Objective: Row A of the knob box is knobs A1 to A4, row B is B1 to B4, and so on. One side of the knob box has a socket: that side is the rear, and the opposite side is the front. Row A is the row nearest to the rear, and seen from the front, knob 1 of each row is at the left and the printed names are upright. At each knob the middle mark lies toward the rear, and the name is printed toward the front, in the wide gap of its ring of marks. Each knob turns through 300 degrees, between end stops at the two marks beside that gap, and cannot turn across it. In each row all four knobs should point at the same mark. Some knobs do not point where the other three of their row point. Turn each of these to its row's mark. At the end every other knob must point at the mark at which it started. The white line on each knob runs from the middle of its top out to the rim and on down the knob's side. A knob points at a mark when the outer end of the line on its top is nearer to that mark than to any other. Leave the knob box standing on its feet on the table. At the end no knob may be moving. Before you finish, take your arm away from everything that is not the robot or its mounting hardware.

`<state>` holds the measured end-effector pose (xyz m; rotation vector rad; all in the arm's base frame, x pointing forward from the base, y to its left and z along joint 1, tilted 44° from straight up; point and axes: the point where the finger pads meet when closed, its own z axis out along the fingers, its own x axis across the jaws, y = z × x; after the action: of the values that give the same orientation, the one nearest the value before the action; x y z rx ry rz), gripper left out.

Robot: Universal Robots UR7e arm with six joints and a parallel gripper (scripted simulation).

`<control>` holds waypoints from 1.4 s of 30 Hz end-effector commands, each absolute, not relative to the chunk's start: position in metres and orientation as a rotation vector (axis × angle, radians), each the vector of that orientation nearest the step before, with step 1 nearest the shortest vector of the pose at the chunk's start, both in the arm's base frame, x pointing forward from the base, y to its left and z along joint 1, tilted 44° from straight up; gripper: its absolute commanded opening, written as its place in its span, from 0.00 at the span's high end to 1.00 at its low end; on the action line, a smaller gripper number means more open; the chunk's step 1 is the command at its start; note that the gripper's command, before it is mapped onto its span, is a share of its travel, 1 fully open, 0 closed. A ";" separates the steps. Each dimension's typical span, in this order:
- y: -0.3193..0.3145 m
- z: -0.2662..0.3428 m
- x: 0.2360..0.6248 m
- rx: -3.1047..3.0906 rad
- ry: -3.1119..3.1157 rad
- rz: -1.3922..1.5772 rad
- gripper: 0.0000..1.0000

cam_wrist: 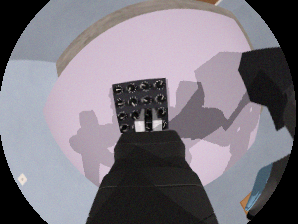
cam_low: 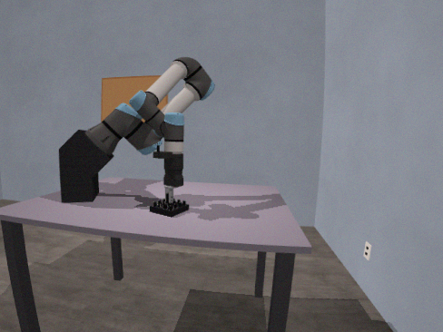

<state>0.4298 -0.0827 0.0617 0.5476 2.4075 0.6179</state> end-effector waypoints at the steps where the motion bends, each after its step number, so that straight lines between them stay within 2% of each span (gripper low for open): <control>1: -0.083 0.062 0.430 0.446 2.416 0.584 0.70; 24: -0.083 0.062 0.430 0.324 2.422 0.541 0.70; 25: -0.083 0.062 0.430 0.324 2.422 0.541 0.54; 42: -0.083 0.062 0.430 0.324 2.422 0.541 0.54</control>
<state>0.4298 -0.0828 0.0617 0.3238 2.4226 0.5415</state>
